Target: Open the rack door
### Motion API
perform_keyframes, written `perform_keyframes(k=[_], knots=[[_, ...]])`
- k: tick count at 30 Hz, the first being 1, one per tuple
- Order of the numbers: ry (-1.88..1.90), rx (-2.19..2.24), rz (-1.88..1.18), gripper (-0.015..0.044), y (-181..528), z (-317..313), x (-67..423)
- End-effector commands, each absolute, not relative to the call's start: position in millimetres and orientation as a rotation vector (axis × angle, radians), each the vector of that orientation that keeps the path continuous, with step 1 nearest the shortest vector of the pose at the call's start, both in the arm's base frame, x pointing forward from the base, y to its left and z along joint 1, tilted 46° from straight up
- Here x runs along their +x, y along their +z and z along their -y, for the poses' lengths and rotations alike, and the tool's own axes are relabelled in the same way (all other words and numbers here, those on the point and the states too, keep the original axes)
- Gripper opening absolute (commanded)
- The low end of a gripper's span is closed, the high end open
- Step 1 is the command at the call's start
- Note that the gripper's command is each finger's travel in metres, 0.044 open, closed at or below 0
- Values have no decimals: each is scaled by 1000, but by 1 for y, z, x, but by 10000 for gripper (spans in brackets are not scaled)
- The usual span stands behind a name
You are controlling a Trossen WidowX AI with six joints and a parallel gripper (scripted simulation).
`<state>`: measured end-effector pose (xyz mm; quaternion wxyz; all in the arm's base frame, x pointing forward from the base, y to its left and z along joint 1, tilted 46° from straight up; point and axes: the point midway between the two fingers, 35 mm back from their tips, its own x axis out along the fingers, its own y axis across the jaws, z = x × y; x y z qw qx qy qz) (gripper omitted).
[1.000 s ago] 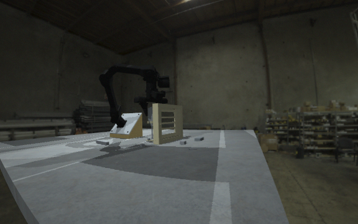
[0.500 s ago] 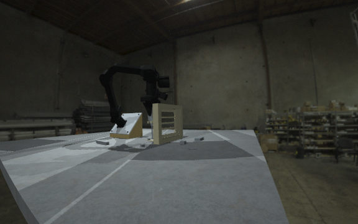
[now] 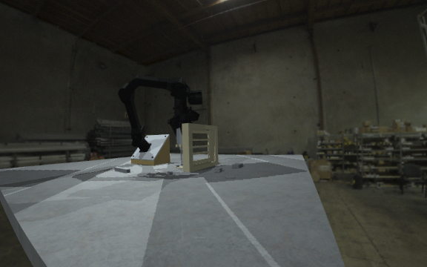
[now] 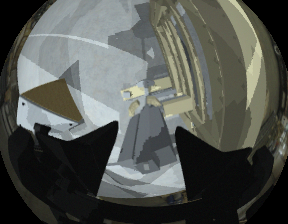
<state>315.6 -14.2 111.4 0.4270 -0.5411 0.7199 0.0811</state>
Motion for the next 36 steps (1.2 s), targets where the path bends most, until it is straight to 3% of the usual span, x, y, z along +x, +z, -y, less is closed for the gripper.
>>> perform_keyframes(k=[1, 9, 16, 23, 36], knots=[[390, -1487, -1816, 295, 111, 14, 315], [751, -1727, -1813, 295, 111, 14, 315], [760, -1732, -1812, 295, 111, 14, 315], [760, -1732, -1812, 111, 111, 14, 315], [760, -1732, -1812, 24, 111, 14, 315]])
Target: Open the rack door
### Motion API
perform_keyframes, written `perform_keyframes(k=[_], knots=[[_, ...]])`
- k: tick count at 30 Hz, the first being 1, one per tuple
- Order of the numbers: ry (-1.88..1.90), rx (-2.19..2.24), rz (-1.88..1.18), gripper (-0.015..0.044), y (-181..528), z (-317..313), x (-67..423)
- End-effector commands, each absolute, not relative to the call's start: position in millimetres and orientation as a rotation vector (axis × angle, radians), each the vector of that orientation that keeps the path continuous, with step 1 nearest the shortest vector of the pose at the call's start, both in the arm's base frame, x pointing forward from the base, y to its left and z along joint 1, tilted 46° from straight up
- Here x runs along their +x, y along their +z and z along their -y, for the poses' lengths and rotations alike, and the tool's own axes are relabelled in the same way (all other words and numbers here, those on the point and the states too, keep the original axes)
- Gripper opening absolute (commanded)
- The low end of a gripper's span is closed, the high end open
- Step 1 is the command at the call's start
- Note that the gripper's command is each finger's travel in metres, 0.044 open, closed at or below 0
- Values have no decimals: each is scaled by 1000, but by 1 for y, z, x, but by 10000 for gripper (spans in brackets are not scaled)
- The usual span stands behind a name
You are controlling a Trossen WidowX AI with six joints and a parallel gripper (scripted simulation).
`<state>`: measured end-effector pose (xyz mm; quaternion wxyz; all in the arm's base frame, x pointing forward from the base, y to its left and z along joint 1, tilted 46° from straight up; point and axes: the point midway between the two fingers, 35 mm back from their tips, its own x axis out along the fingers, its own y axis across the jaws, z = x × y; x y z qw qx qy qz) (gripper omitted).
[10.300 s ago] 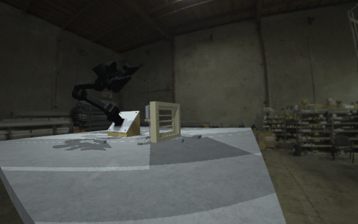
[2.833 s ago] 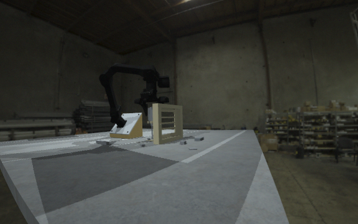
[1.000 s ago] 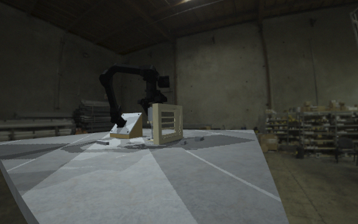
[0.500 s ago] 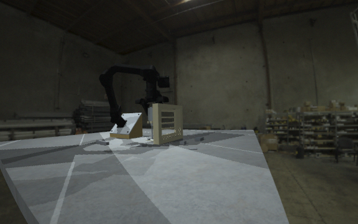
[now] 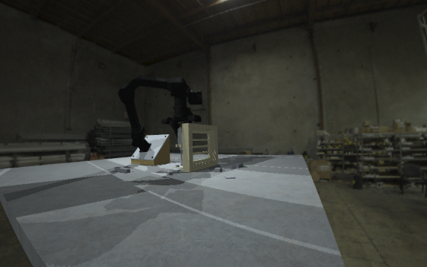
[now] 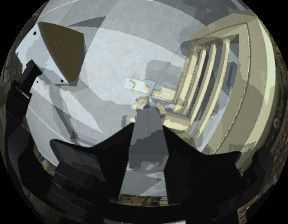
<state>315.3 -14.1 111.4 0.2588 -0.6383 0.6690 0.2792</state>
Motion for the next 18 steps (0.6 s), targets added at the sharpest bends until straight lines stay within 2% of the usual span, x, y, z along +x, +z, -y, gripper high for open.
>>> perform_keyframes(k=[1, 18], knots=[[760, -1732, -1812, 23, 111, 14, 315], [500, -1562, -1820, 23, 107, 8, 305]])
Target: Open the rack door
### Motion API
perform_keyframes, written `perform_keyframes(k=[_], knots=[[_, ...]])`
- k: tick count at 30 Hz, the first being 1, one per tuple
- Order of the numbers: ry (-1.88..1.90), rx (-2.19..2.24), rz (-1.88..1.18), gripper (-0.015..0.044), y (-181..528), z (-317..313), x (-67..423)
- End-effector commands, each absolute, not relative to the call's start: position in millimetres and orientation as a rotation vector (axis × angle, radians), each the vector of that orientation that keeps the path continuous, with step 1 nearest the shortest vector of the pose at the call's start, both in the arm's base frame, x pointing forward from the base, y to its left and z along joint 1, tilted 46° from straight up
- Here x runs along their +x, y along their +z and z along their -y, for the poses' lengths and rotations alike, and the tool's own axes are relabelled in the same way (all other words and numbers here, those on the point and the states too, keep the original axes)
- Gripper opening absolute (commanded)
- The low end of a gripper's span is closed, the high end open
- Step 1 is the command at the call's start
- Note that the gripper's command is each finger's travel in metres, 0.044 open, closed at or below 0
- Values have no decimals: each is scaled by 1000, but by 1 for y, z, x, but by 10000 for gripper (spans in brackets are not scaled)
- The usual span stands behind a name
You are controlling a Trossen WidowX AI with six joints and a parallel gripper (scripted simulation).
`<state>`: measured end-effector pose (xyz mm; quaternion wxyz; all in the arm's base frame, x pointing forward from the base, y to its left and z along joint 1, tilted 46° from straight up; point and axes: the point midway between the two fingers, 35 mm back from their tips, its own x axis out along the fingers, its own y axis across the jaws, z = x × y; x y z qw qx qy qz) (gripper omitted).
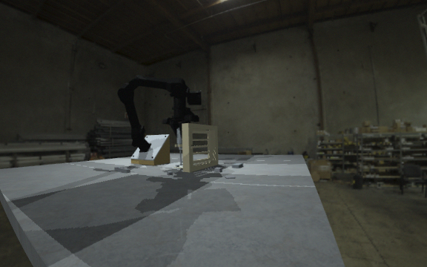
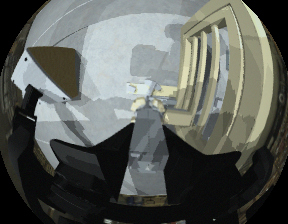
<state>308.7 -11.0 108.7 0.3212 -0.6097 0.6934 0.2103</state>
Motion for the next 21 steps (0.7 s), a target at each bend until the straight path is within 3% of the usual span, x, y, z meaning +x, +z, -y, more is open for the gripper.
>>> perform_keyframes(k=[1, 21], knots=[[482, -1550, -1820, 23, 106, 8, 304], [164, -1318, -1794, 23, 92, -8, 280]])
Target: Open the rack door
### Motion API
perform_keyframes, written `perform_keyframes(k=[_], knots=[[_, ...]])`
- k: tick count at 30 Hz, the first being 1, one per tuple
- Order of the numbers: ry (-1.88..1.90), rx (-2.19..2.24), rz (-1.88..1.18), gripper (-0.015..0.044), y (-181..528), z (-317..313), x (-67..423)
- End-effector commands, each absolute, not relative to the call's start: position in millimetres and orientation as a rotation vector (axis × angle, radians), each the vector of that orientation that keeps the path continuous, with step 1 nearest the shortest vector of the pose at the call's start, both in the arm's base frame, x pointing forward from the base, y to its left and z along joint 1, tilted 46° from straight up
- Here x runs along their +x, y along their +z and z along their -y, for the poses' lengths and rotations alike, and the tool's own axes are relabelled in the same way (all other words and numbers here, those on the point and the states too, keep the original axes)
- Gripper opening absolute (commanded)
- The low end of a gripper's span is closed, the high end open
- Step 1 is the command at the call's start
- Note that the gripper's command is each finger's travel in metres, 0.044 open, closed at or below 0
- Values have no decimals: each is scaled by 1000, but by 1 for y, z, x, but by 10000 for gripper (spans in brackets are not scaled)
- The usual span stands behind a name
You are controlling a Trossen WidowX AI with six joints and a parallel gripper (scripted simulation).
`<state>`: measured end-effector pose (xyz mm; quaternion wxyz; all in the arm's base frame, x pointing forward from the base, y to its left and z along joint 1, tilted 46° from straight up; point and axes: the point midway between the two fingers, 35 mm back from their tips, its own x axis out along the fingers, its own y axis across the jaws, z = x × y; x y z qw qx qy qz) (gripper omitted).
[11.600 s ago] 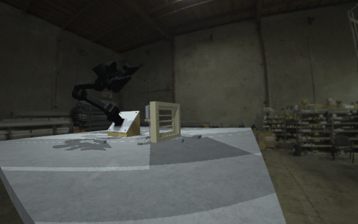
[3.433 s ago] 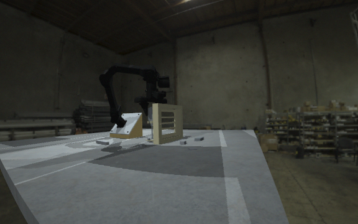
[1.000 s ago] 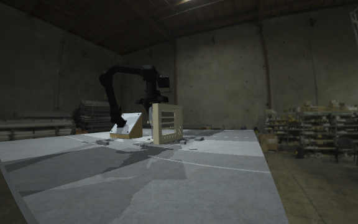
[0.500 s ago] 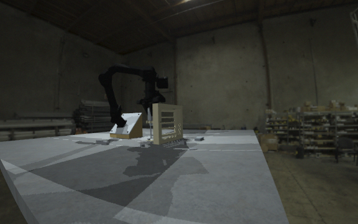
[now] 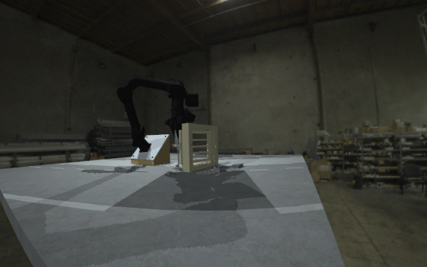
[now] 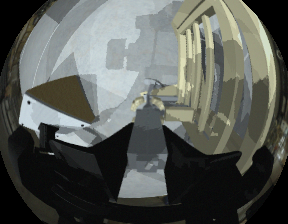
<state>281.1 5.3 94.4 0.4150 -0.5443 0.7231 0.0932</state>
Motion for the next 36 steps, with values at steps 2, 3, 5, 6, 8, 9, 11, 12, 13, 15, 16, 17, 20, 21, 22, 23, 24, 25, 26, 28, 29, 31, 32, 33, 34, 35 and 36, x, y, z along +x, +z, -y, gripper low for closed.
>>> perform_keyframes(k=[2, 3, 5, 6, 8, 9, 11, 12, 13, 15, 16, 17, 20, 21, 22, 23, 24, 25, 26, 28, 29, 31, 32, 33, 34, 35, 36], knots=[[136, -1296, -1790, 23, 90, -10, 277], [122, -1285, -1788, 23, 89, -11, 276], [96, -1264, -1783, 23, 87, -13, 273], [83, -1254, -1781, 23, 86, -14, 272], [56, -1232, -1776, 23, 84, -17, 269], [42, -1221, -1773, 23, 83, -18, 267], [16, -1200, -1768, 23, 80, -21, 265], [4, -1189, -1765, 23, 79, -22, 263], [-9, -1179, -1763, 23, 78, -23, 262], [-33, -1159, -1757, 23, 75, -26, 260], [-45, -1149, -1755, 23, 74, -27, 259], [-57, -1139, -1752, 23, 73, -29, 257], [-94, -1107, -1742, 23, 69, -33, 254], [-107, -1096, -1739, 23, 67, -34, 253], [-120, -1085, -1736, 23, 66, -36, 252], [-132, -1075, -1732, 23, 65, -37, 251], [-145, -1064, -1729, 23, 63, -39, 250], [-157, -1053, -1726, 23, 62, -40, 249], [-169, -1043, -1722, 23, 60, -42, 248], [-193, -1021, -1715, 23, 57, -45, 246], [-205, -1010, -1711, 23, 56, -46, 245], [-229, -989, -1704, 23, 53, -50, 243], [-241, -978, -1700, 23, 51, -51, 243], [-253, -968, -1696, 23, 50, -53, 242], [-265, -957, -1692, 23, 48, -54, 241], [-277, -946, -1688, 23, 47, -56, 240], [-288, -936, -1684, 23, 45, -57, 240]])
